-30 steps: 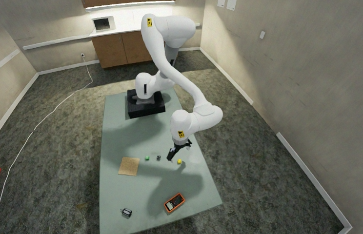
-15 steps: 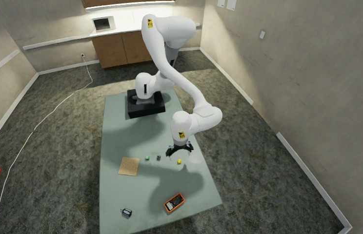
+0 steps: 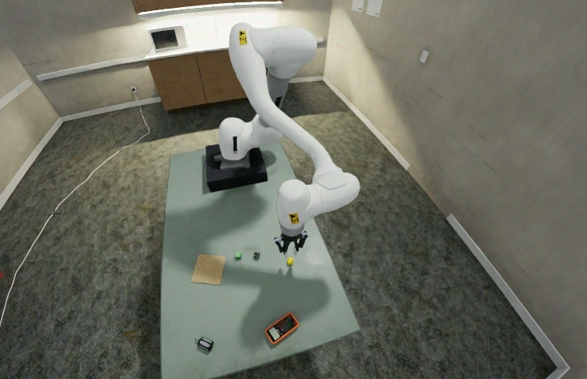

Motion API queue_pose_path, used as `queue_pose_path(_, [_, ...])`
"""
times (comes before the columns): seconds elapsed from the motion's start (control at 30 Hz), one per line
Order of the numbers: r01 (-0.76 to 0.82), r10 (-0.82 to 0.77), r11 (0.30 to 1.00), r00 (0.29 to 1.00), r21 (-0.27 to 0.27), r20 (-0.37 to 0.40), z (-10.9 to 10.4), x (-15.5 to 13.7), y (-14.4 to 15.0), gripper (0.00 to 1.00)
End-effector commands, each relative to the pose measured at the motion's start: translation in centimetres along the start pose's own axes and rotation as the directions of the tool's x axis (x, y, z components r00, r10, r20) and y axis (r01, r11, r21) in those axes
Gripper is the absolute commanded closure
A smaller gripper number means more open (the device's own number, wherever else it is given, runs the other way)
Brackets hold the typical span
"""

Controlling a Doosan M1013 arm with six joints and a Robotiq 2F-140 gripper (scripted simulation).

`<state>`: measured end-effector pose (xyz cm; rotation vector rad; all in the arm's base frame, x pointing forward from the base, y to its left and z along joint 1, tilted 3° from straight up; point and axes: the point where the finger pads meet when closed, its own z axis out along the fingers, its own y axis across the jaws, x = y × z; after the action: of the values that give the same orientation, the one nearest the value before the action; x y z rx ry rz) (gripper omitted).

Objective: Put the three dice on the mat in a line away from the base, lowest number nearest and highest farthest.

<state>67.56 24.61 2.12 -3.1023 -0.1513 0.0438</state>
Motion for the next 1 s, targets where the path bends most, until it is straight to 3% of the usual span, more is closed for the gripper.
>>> queue_pose_path(0.0, [0.0,0.0,1.0,1.0,0.001,-0.001,-0.09,0.04,-0.02,0.68])
queue_pose_path(0.97, [0.0,0.0,1.0,1.0,0.0,-0.001,0.16,0.04,-0.02,0.68])
